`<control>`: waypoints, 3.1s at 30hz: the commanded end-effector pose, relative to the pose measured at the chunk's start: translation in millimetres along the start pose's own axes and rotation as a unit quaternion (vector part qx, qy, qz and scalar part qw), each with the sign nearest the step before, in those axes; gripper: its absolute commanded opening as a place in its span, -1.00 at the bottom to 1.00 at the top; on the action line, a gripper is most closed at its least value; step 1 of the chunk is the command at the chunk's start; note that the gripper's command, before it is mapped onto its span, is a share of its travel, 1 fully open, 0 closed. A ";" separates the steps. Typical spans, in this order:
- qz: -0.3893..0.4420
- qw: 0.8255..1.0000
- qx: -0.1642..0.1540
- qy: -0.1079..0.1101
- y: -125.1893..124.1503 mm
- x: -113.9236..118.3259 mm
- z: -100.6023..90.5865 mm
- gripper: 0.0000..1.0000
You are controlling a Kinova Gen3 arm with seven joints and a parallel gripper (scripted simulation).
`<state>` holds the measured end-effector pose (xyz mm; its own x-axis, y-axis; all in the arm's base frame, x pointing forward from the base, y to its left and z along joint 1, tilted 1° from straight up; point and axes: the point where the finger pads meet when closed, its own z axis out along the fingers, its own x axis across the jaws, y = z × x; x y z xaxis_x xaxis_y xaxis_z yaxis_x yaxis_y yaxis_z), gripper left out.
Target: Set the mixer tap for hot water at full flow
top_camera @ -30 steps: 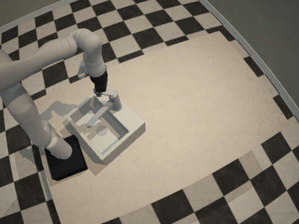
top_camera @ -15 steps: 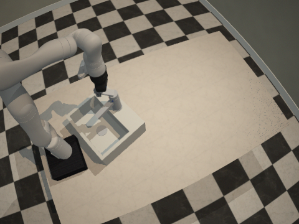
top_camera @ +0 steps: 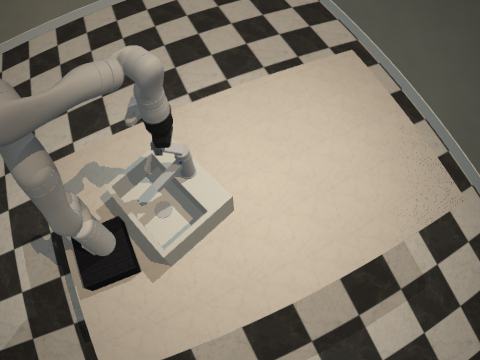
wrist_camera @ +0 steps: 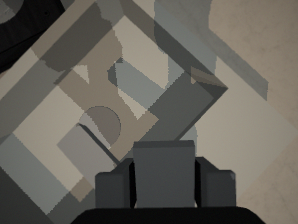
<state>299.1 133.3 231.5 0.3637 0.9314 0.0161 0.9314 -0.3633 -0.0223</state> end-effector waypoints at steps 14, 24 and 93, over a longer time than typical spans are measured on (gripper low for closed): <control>0.001 1.000 -0.006 0.002 3.0 0.4 -4.5 -1.00; 0.001 1.000 -0.006 0.002 3.0 0.4 -4.5 -1.00; 0.001 1.000 -0.006 0.002 3.0 0.4 -4.5 1.00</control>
<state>301.7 132.4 235.5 0.3651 0.9308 0.0193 0.9309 -0.3650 -0.0114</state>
